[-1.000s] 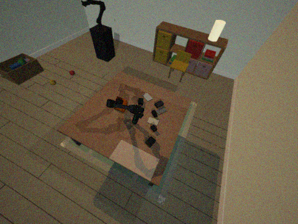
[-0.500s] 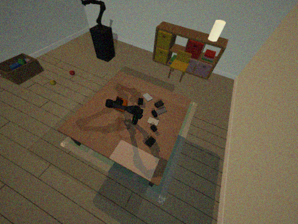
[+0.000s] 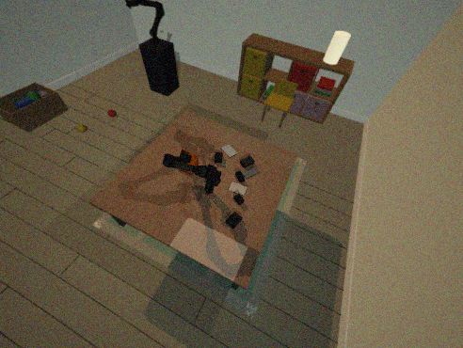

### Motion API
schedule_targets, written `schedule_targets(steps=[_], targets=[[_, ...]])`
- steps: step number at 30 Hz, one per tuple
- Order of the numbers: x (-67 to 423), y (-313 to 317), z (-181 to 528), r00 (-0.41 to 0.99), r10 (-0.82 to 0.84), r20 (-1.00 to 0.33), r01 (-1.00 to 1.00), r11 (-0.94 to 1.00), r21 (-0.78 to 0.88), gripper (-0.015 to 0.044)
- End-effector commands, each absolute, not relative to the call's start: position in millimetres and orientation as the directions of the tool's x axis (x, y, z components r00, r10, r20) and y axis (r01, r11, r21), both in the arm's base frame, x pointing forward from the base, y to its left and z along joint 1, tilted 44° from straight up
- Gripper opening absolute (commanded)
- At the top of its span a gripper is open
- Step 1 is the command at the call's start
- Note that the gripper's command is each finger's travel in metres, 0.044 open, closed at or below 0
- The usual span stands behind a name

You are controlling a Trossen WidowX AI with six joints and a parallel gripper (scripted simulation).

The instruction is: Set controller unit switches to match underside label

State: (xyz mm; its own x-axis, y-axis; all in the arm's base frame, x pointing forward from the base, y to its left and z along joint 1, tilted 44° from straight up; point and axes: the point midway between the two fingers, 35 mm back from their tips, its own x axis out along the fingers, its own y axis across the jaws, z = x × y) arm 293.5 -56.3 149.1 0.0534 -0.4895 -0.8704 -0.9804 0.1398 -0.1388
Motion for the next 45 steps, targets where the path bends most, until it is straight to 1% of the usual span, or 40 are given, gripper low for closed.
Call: schedule_targets(steps=[1, 45], targets=[[291.5, -62.8, 154.4, 0.050, -0.508, -0.860, -0.980, 0.143, -0.142, 0.0336], [284.7, -86.2, 177.3, 0.031, -0.592, -0.806, -0.980, 0.143, -0.142, 0.0337]])
